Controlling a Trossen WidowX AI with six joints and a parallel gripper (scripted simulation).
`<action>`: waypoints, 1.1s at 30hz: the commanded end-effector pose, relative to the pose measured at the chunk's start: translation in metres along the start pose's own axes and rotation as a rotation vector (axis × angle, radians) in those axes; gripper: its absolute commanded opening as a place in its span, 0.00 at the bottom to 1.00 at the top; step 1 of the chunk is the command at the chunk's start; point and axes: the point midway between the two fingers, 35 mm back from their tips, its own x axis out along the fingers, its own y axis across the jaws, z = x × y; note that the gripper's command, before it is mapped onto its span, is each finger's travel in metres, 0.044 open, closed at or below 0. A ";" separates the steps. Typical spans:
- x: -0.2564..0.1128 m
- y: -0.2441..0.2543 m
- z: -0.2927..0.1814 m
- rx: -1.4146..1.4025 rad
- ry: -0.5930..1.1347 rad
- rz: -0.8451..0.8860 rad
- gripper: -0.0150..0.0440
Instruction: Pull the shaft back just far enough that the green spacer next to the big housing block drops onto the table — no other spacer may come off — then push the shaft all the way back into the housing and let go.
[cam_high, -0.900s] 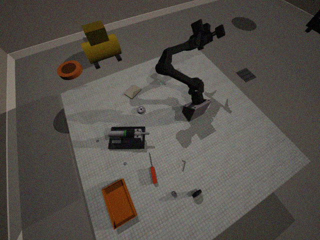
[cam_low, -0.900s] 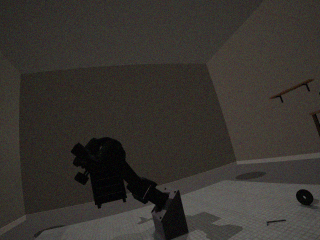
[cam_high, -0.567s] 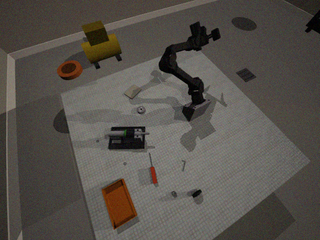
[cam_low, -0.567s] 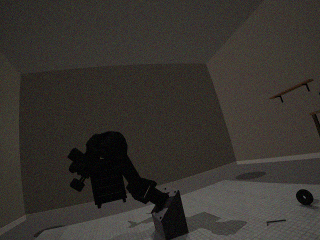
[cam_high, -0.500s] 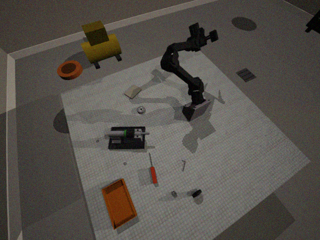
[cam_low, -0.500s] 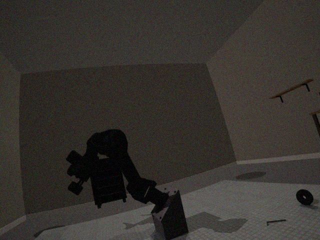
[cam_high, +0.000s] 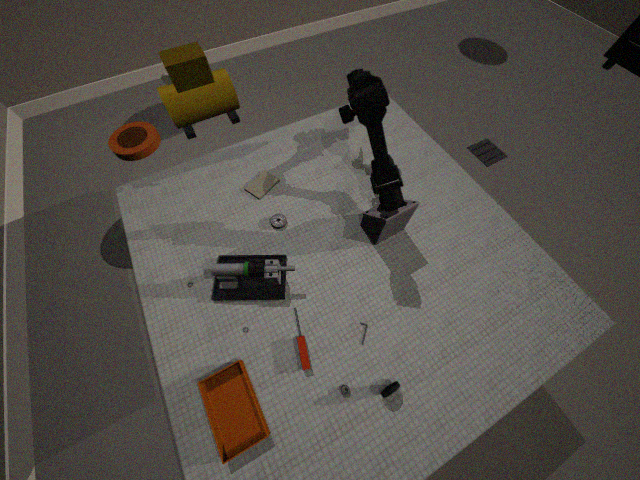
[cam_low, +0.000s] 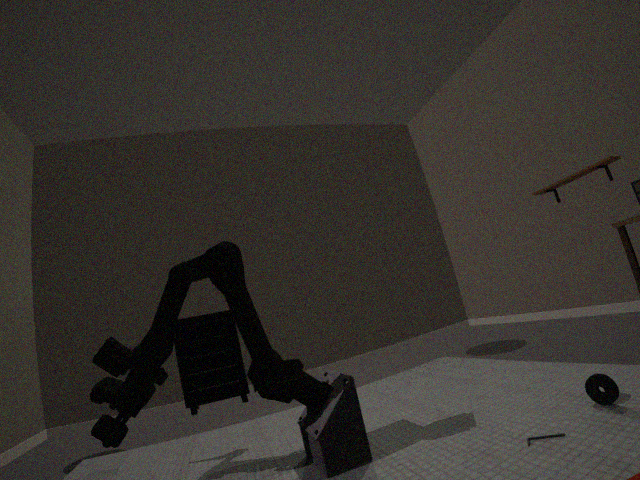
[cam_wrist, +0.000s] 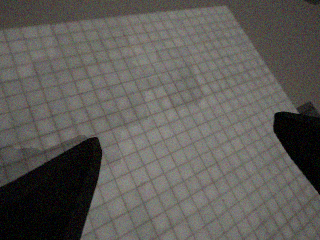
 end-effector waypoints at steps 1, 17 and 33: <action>0.006 0.058 -0.003 -0.001 0.012 0.137 1.00; -0.054 0.272 -0.043 -0.099 0.068 0.598 1.00; -0.203 0.399 -0.108 -0.248 0.088 0.937 1.00</action>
